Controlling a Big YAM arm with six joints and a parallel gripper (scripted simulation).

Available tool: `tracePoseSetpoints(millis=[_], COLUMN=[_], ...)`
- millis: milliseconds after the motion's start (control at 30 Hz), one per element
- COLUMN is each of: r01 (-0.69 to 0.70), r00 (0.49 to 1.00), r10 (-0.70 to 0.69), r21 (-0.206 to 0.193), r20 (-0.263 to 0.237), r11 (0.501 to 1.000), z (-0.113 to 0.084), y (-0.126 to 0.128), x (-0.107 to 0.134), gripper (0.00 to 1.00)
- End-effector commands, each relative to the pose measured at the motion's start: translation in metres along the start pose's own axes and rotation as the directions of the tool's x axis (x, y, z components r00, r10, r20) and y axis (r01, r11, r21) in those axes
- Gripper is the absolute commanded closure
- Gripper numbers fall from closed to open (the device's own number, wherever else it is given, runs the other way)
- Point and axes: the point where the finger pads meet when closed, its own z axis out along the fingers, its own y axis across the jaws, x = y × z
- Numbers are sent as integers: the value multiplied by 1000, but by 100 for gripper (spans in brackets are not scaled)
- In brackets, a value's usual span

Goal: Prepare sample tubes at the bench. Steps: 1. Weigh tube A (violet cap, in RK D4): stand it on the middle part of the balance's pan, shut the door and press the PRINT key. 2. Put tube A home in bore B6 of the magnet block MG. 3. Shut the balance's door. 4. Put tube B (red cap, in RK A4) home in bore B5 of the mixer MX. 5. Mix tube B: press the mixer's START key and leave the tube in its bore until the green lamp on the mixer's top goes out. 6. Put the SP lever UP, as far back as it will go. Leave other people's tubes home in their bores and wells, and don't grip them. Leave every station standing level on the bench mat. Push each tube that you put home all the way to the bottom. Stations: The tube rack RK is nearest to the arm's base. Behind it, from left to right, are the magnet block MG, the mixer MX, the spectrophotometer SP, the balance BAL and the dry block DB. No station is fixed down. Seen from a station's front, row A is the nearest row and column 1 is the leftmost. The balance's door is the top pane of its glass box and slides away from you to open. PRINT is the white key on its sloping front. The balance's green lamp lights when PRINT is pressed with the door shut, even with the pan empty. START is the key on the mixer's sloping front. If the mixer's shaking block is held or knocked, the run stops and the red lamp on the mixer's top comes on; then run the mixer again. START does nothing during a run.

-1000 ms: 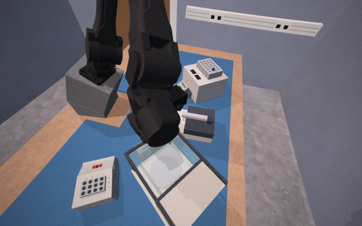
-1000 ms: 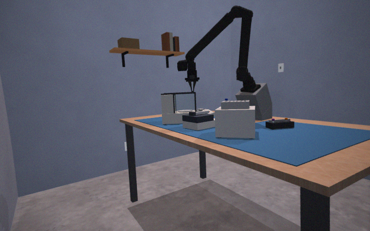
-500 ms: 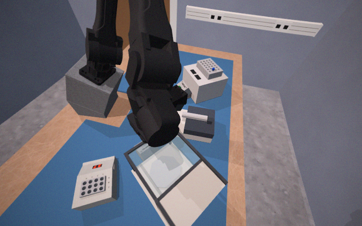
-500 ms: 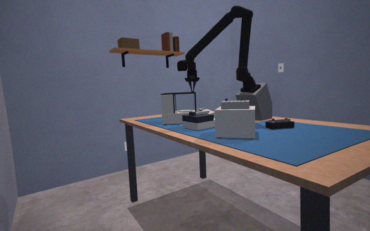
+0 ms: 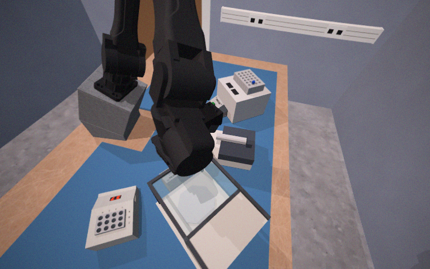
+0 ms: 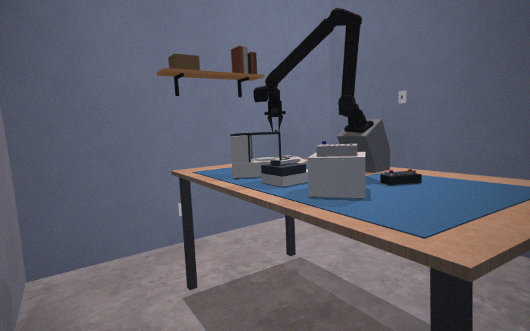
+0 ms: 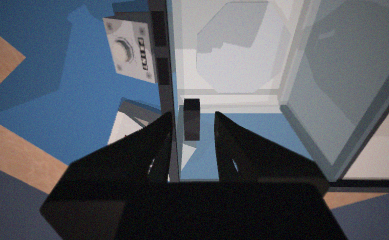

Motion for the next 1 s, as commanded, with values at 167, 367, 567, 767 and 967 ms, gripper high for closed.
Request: tracePoseSetpoints(millis=[167,367,567,767,967], r01=[23,23,22,24,24], r00=[1000,1000,1000,1000,1000], r10=[-22,-22,-21,-23,-23], r21=[57,57,54,58,58], r20=[-14,-14,-14,-16,-17], r11=[998,998,998,998,998], z=[-29,-36,-45,-55,-63], y=[-23,-23,-22,-22,-22], x=[0,0,1,0,0], gripper=[70,70,70,70,70])
